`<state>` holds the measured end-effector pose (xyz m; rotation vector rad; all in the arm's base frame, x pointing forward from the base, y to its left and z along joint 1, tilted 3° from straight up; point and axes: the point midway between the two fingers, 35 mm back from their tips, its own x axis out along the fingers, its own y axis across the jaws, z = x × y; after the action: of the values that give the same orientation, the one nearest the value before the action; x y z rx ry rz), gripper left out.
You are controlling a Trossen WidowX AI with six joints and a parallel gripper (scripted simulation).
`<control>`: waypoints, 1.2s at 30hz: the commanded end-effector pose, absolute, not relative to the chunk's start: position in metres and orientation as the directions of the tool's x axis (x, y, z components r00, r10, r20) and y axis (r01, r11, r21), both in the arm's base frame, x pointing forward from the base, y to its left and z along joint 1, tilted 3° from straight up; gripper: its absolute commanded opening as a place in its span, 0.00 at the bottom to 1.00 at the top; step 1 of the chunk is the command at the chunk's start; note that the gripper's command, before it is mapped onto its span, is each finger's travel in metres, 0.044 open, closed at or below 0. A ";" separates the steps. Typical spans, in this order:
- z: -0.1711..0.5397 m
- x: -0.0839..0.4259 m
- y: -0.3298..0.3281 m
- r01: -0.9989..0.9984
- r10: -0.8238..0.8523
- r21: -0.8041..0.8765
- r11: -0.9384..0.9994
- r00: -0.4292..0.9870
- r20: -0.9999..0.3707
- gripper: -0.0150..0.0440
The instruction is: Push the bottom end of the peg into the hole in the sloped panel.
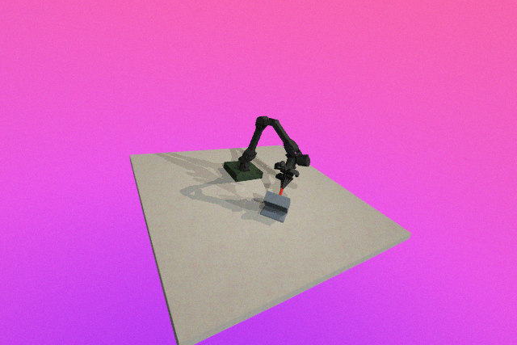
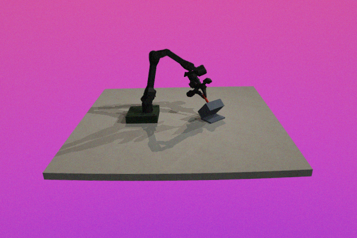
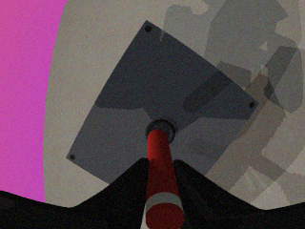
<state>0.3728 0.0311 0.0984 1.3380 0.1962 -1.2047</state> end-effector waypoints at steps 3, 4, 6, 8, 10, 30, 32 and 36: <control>0.097 0.373 0.031 0.747 -0.547 0.627 -0.222 0.436 -0.714 0.25; 0.098 0.373 0.031 0.745 -0.547 0.628 -0.223 0.438 -0.714 0.25; 0.098 0.373 0.031 0.745 -0.547 0.628 -0.223 0.438 -0.714 0.25; 0.098 0.373 0.031 0.745 -0.547 0.628 -0.223 0.438 -0.714 0.25; 0.098 0.373 0.031 0.745 -0.547 0.628 -0.223 0.438 -0.714 0.25; 0.093 0.374 0.029 0.745 -0.547 0.629 -0.223 0.438 -0.713 0.25; 0.093 0.374 0.028 0.745 -0.547 0.629 -0.223 0.438 -0.713 0.25; 0.091 0.375 0.028 0.745 -0.547 0.629 -0.223 0.438 -0.713 0.25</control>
<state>0.3739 0.0281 0.0934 1.3416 0.1906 -1.2058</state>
